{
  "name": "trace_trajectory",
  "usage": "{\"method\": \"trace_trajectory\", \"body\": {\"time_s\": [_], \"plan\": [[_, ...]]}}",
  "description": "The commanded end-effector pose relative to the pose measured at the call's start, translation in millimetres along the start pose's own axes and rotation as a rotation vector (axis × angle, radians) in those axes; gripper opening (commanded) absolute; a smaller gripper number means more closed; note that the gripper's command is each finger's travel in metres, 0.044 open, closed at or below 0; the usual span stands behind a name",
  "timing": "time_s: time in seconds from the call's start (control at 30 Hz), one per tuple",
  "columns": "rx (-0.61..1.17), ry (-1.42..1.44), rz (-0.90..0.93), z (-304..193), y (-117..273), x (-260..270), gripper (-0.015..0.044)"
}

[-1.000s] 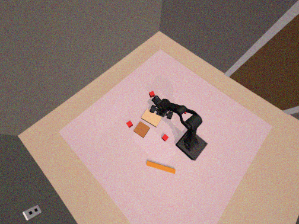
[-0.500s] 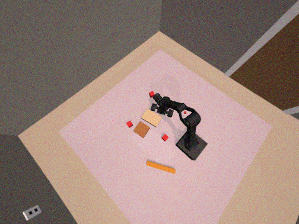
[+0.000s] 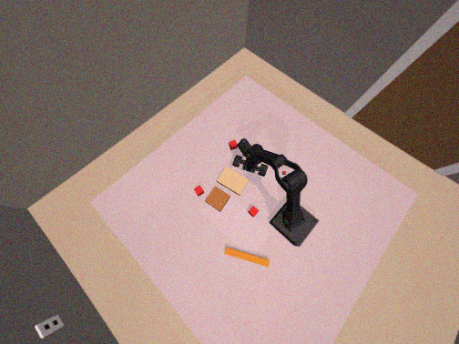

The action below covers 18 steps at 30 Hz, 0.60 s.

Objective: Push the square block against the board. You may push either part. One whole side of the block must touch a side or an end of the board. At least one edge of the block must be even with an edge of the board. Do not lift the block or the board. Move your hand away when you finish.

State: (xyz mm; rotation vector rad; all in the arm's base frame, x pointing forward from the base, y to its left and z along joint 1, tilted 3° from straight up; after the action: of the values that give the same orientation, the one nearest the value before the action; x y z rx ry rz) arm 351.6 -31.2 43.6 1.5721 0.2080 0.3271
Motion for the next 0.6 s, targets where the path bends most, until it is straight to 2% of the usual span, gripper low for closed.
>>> {"method": "trace_trajectory", "body": {"time_s": [0.0,0.17,0.4,0.57], "plan": [[0.006,0.002,-0.003,6.2,-2.0,1.1,0.0000],[0.006,0.002,-0.003,2.5,50.2,1.1,0.0000],[0.006,0.002,-0.003,0.8,53.1,0.2,0.0000],[0.008,0.002,-0.004,-25.8,52.3,-13.0,0.0000]]}}
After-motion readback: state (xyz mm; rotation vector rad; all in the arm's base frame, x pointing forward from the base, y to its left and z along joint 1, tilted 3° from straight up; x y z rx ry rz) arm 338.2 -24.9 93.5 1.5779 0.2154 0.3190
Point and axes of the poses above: the point midway between the two fingers, 35 mm back from their tips, its own y axis back along the fingers, its own x axis across the jaws, z = x × y, the point moved 5 cm from there along y, back along the fingers, and after that the axes turned 13 degrees about -y, right-handed, at the moved point
